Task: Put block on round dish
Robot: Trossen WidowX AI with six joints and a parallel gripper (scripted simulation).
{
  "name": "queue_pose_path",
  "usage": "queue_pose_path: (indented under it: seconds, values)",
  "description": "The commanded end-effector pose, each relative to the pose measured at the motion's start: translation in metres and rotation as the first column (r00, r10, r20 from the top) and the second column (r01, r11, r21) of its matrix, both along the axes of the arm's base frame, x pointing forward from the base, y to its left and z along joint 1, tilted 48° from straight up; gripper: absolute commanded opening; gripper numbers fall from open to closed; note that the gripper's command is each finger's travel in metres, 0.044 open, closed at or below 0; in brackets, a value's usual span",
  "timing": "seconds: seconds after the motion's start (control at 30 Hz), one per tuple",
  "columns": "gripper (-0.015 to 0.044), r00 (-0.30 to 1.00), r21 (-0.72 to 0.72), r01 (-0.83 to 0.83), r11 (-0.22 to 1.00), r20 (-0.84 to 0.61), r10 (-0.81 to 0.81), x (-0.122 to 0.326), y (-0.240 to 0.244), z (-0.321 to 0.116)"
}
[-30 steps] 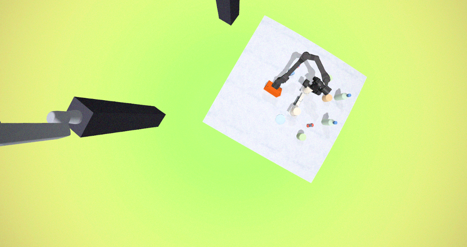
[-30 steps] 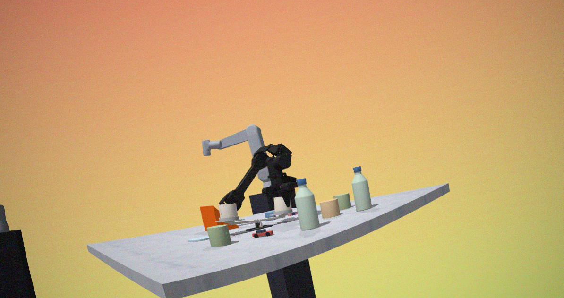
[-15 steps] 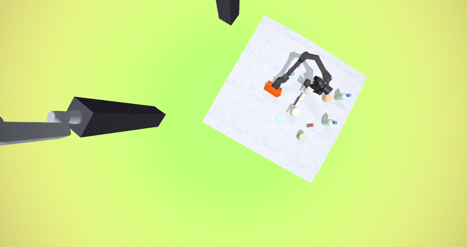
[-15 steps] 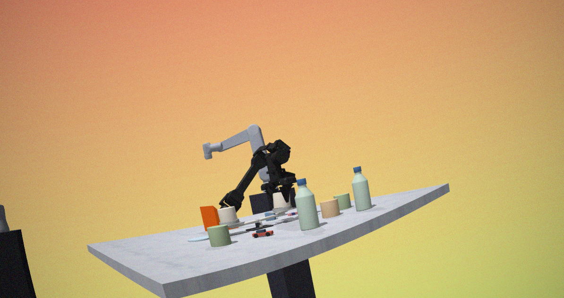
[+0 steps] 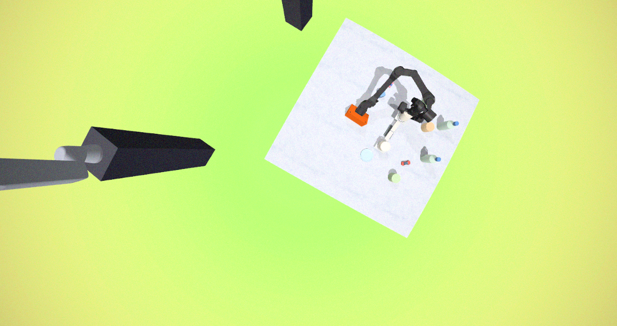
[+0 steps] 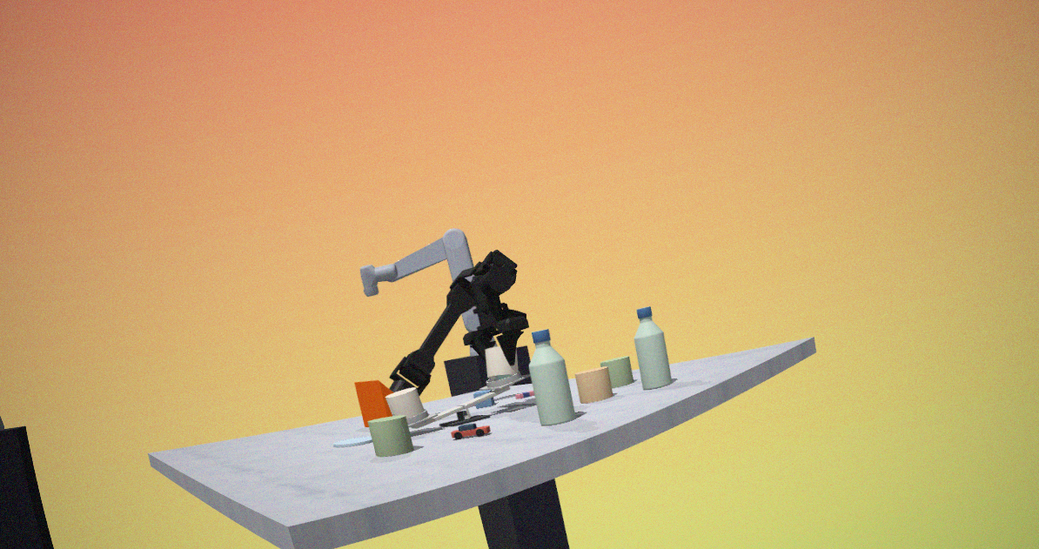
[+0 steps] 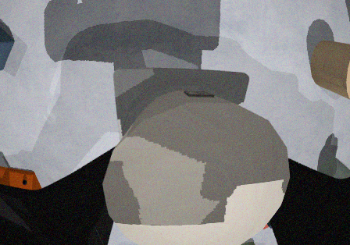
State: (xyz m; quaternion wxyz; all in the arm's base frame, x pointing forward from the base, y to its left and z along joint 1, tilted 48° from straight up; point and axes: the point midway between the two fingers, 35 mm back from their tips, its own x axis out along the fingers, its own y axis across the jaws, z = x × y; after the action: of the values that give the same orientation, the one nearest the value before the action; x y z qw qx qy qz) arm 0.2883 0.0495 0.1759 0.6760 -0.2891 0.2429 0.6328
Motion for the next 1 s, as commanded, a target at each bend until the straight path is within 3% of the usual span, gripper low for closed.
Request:
queue_pose_path:
  seconds: [0.0, 0.97]
  values:
    - [0.0000, 0.999, 0.004, 0.003, 1.000, 0.032, -0.003, 0.003, -0.004, 0.009]
    - [0.0000, 0.996, -0.017, 0.040, 0.999, 0.084, -0.039, -0.002, -0.031, 0.035]
